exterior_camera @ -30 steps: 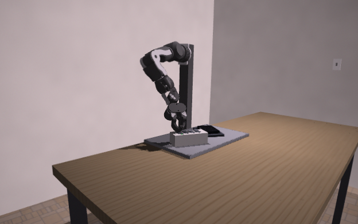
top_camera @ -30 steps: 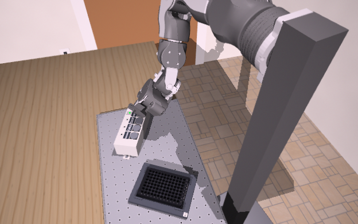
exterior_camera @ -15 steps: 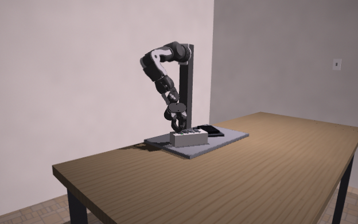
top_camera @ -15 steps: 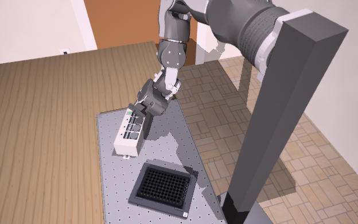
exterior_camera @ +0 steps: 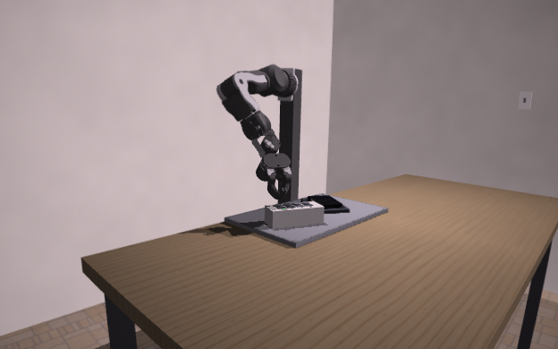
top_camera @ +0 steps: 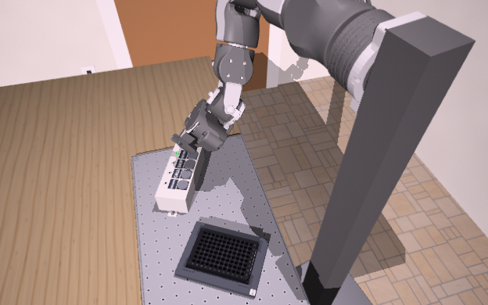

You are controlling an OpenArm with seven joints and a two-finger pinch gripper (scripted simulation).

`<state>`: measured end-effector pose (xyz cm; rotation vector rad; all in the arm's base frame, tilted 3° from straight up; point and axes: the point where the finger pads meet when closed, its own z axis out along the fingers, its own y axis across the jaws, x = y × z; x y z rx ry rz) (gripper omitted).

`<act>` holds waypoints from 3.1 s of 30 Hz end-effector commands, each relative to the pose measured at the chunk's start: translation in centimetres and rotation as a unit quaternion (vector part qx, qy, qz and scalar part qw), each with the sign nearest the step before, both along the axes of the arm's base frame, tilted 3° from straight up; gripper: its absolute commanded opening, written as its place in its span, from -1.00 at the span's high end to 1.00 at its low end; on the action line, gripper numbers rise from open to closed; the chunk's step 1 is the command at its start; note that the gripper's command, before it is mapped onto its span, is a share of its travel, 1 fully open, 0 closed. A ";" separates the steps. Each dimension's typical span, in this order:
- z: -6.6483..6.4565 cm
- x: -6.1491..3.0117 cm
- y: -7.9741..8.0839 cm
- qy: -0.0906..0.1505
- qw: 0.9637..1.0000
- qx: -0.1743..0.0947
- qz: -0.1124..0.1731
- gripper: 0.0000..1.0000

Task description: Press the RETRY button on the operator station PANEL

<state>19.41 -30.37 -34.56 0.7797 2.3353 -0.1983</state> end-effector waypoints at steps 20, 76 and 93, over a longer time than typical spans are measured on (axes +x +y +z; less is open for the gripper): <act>0.1 -0.34 0.0 0.005 1.000 -0.001 -0.001 1.00; 4.7 -0.30 -0.3 0.002 1.000 0.000 0.000 1.00; 4.7 -0.30 -0.3 0.002 1.000 0.000 0.000 1.00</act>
